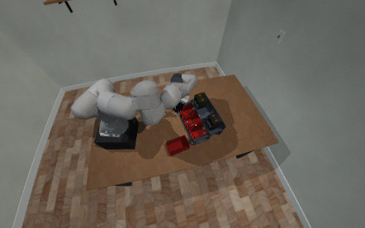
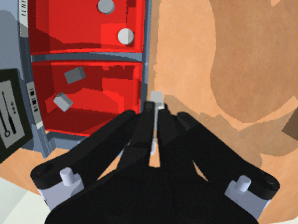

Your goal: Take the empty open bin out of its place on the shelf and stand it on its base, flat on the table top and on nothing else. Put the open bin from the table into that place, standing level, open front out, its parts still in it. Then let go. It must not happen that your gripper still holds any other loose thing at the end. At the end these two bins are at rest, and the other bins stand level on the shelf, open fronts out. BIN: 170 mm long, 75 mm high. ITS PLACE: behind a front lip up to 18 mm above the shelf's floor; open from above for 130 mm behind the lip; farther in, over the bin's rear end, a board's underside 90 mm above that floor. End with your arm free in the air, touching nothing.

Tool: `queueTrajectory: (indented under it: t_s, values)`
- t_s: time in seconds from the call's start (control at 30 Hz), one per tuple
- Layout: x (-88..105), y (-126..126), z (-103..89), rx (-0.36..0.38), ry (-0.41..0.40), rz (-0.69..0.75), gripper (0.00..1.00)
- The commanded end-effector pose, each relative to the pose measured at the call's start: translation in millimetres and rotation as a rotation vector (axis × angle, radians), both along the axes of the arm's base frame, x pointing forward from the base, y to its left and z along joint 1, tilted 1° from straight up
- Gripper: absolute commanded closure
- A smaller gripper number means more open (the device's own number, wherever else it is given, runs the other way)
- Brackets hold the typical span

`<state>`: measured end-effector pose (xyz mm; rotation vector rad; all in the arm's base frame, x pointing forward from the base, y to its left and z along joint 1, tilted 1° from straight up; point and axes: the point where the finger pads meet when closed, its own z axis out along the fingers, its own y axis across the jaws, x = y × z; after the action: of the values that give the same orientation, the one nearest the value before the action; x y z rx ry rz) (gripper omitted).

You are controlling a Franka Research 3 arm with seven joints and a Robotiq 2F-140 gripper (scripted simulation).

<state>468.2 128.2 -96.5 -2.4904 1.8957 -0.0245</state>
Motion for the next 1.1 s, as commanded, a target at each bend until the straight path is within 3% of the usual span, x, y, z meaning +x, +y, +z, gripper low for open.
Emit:
queueTrajectory:
  t_s: [0.0,0.17,0.5,1.07]
  values:
    - [-1.2,-1,2.0,-0.001,0.001,-0.02,1.0]
    - [-1.3,-1,5.6,-0.001,0.001,-0.02,1.0]
    - [-2.3,-1,60.8,-0.001,0.001,-0.02,1.0]
    - [-2.3,-1,62.0,-0.001,0.001,-0.02,1.0]
